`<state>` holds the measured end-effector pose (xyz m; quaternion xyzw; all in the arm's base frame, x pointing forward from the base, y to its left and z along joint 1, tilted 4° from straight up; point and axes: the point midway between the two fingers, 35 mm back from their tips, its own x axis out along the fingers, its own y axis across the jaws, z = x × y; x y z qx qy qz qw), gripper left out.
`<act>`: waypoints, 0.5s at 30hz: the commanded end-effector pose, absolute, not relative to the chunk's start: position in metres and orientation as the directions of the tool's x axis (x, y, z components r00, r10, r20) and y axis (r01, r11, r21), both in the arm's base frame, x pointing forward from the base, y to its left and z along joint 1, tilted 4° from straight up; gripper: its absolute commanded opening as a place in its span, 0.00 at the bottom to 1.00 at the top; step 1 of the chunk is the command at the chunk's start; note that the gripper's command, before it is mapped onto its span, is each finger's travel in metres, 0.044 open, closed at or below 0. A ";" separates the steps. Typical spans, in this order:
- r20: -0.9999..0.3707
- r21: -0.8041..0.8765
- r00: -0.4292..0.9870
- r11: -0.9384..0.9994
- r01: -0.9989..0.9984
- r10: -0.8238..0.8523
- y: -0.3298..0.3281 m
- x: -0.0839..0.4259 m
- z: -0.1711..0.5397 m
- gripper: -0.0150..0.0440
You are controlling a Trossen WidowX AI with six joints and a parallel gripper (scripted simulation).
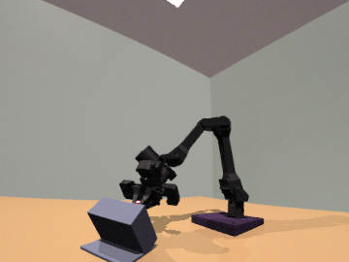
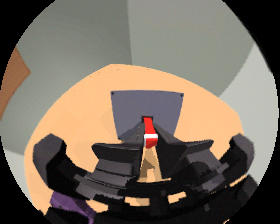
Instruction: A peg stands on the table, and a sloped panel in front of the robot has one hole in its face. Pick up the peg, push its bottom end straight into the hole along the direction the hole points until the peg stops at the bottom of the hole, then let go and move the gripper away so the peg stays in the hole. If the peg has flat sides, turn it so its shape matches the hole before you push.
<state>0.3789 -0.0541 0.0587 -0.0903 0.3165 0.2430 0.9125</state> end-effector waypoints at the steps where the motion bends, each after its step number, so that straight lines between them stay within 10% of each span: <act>1: -0.621 -0.011 0.682 0.866 -0.501 0.386 -0.054 0.379 0.059 0.30; 15: -0.622 -0.011 0.681 0.866 -0.501 0.386 -0.055 0.378 0.060 0.92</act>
